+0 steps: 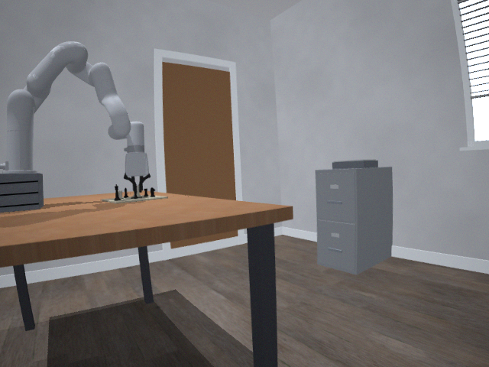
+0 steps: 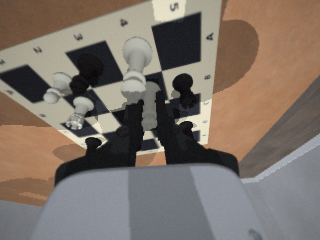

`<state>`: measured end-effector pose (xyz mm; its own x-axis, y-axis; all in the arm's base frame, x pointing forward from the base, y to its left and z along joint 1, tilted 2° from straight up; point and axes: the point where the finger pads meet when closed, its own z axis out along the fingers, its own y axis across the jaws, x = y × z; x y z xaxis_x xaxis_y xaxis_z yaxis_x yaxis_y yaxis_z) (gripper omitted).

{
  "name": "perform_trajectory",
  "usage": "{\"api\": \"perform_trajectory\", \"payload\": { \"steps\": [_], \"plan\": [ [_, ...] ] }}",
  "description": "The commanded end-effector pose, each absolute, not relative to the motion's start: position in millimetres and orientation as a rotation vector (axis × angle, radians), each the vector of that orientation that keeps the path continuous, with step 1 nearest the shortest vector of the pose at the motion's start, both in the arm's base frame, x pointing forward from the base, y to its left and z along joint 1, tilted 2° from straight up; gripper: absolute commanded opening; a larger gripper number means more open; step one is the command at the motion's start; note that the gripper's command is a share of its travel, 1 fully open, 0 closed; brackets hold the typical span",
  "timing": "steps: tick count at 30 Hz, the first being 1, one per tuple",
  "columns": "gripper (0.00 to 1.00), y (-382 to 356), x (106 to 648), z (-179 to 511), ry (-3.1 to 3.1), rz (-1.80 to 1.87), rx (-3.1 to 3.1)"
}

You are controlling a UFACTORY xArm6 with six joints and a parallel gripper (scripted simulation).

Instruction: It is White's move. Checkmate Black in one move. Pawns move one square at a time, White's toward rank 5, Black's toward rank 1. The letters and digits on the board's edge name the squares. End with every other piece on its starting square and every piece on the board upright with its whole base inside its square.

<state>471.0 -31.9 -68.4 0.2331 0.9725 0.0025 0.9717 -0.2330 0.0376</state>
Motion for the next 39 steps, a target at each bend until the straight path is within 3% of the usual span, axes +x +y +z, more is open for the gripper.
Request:
{"api": "perform_trajectory", "payload": {
  "steps": [1, 22, 35, 39],
  "plan": [
    [0.0, -32, 473, -67, 1.926, 0.044, 2.443],
    [0.0, -31, 469, 29, 1.926, 0.044, 2.443],
    [0.0, -32, 468, 33, 1.928, 0.044, 2.441],
    [0.0, -66, 439, 33, 2.045, 0.041, 2.343]
  ]
}}
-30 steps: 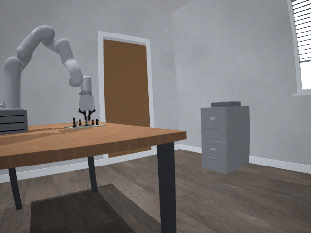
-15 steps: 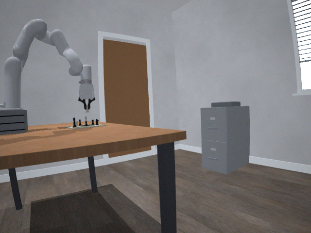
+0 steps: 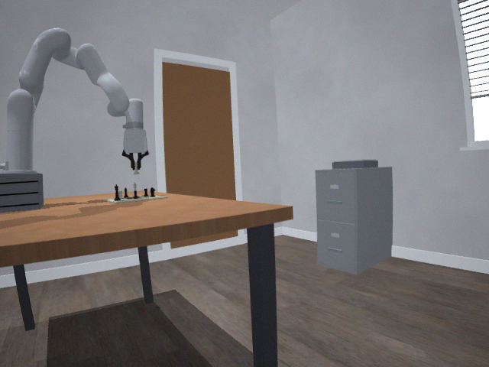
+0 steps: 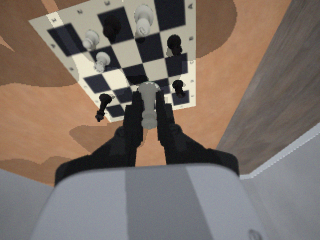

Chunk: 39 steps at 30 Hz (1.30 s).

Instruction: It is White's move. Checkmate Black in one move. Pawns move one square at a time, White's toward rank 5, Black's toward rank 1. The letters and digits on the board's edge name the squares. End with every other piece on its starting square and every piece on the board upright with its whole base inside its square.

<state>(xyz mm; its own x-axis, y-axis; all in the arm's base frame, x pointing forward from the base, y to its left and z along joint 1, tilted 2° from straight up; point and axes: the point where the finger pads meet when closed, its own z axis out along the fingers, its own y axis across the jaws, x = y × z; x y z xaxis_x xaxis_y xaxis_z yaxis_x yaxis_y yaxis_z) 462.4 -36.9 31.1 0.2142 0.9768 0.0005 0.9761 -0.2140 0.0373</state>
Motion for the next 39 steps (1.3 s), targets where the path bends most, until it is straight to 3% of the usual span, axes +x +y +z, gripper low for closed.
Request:
{"api": "perform_trajectory", "payload": {
  "steps": [1, 7, 27, 39],
  "plan": [
    [0.0, -79, 426, 32, 2.092, 0.04, 2.3],
    [0.0, -106, 393, 31, 2.201, 0.037, 2.194],
    [0.0, -107, 393, 27, 2.203, 0.038, 2.192],
    [0.0, -107, 395, -19, 2.203, 0.038, 2.192]
  ]
}}
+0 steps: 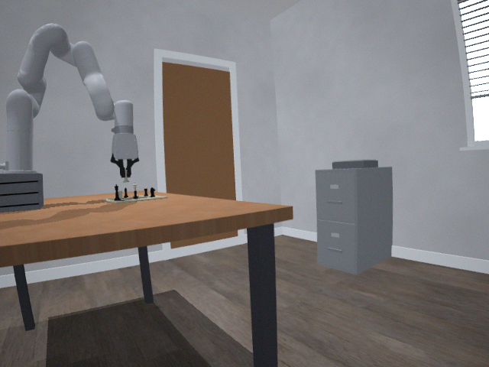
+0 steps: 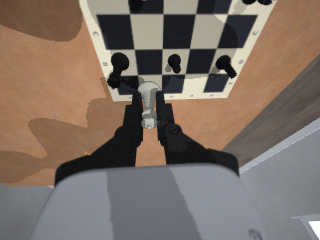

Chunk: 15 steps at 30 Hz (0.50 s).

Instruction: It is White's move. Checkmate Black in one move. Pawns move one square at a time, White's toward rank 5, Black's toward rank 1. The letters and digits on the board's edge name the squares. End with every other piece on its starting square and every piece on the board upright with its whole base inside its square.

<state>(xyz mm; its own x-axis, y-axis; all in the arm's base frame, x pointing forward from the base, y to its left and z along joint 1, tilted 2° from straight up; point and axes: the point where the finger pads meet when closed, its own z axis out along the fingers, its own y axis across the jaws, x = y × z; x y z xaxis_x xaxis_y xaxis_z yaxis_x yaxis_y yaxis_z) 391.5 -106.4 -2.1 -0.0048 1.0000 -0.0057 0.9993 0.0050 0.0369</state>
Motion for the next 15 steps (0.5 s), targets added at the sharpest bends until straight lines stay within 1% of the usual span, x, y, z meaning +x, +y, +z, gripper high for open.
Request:
{"api": "perform_trajectory", "payload": {
  "steps": [1, 15],
  "plan": [
    [0.0, -107, 395, -24, 2.203, 0.038, 2.192],
    [0.0, -108, 396, -63, 2.203, 0.038, 2.192]
  ]
}}
